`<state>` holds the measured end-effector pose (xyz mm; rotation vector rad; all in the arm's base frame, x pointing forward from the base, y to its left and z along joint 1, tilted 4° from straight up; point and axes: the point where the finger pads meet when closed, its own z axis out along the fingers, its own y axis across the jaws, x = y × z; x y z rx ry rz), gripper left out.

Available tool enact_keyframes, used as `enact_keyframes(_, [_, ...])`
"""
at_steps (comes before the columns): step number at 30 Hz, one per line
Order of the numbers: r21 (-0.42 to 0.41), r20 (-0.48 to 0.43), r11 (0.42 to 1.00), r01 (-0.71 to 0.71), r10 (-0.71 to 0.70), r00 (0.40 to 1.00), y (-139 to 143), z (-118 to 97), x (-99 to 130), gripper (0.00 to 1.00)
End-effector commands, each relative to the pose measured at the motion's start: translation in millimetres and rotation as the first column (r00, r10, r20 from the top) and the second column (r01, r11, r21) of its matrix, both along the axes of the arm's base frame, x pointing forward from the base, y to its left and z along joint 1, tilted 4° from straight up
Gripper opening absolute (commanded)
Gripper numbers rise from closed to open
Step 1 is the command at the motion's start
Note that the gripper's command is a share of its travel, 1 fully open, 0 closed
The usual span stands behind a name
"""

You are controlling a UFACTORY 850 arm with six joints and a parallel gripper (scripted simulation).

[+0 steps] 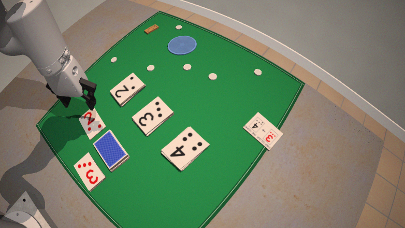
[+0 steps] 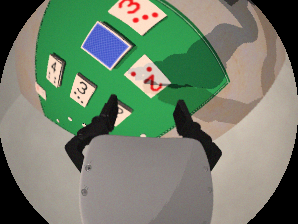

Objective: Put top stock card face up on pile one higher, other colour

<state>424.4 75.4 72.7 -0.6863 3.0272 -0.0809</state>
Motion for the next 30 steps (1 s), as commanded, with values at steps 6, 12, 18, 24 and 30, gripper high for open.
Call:
enact_keyframes(6, [-0.009,-0.011,0.968,-0.249,0.249,0.968,0,-5,1,1.00])
enact_keyframes(12, [-0.012,-0.018,0.924,-0.382,0.381,0.924,0,-9,1,1.00])
enact_keyframes(18, [-0.014,-0.024,0.876,-0.483,0.482,0.876,0,-11,1,1.00])
enact_keyframes(24, [-0.016,-0.032,0.801,-0.599,0.598,0.801,0,-14,0,1.00])
enact_keyframes(30, [-0.016,-0.041,0.703,-0.711,0.710,0.703,0,-18,0,1.00])
